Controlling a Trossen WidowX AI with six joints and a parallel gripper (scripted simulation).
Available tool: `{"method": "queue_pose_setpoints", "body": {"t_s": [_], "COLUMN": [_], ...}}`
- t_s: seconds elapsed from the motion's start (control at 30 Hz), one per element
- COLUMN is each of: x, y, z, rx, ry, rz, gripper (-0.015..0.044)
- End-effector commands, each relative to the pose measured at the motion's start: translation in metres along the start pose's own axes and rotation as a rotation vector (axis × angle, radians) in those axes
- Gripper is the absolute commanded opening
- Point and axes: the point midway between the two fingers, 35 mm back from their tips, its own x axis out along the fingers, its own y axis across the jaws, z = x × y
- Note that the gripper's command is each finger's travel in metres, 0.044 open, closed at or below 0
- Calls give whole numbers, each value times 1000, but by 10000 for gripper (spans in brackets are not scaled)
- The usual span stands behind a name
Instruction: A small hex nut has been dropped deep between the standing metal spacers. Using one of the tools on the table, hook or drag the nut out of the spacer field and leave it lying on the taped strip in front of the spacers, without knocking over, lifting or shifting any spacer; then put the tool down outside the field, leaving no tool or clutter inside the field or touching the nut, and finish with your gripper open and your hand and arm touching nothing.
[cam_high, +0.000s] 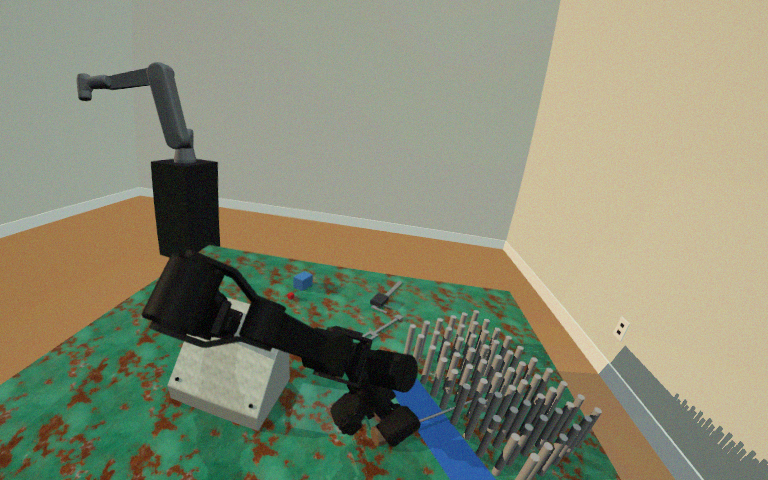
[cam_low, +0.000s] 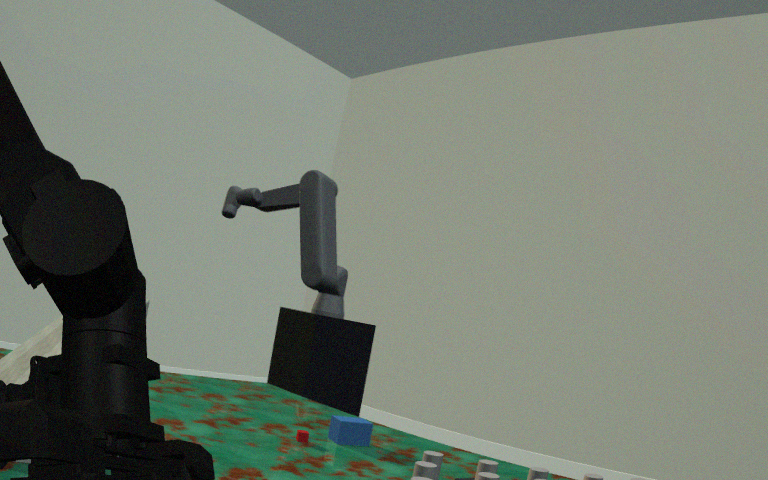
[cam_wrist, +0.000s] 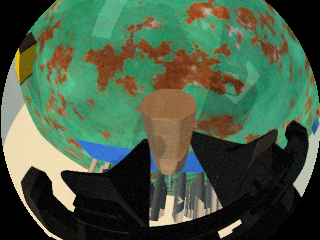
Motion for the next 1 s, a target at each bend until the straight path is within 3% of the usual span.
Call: {"method": "queue_pose_setpoints", "body": {"t_s": [0.0, 0.97], "x": [-2, -10], "y": [-1, -1], "z": [3, 22], "rx": [-6, -7], "ry": [2, 0], "rz": [-1, -2], "gripper": [0, 0]}}
